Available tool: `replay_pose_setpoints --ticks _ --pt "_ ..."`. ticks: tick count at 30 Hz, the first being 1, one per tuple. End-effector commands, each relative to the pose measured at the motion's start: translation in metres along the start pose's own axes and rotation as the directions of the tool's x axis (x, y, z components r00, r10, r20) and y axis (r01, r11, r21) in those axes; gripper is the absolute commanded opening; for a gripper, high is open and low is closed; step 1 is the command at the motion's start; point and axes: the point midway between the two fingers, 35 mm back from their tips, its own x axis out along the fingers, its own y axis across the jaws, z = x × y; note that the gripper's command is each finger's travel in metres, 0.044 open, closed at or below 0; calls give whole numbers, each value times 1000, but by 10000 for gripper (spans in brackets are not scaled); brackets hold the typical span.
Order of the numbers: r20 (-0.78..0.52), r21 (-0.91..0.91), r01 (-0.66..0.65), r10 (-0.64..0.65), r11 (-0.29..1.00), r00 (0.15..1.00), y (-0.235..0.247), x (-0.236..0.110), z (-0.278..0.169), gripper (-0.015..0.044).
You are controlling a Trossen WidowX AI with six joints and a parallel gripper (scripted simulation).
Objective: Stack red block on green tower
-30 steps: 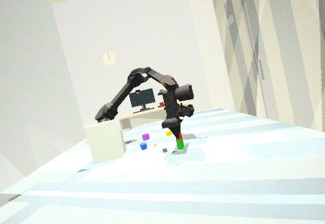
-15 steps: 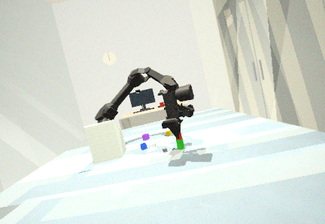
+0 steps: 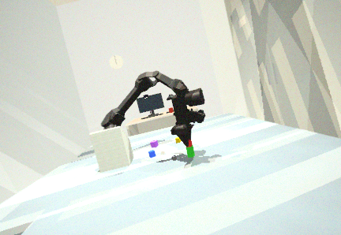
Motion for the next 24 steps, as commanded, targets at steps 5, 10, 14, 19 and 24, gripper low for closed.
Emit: replay_pose_setpoints --ticks 5,10,14,19,24 --pt "0 -1 1 -1 1000 1000 0 0 0 440" --pt "0 -1 1 -1 1000 1000 0 0 0 440" --pt "0 -1 1 -1 1000 1000 0 0 0 440" --pt "0 -1 1 -1 1000 1000 0 0 0 440" --pt "0 -1 1 -1 1000 1000 0 0 0 440"
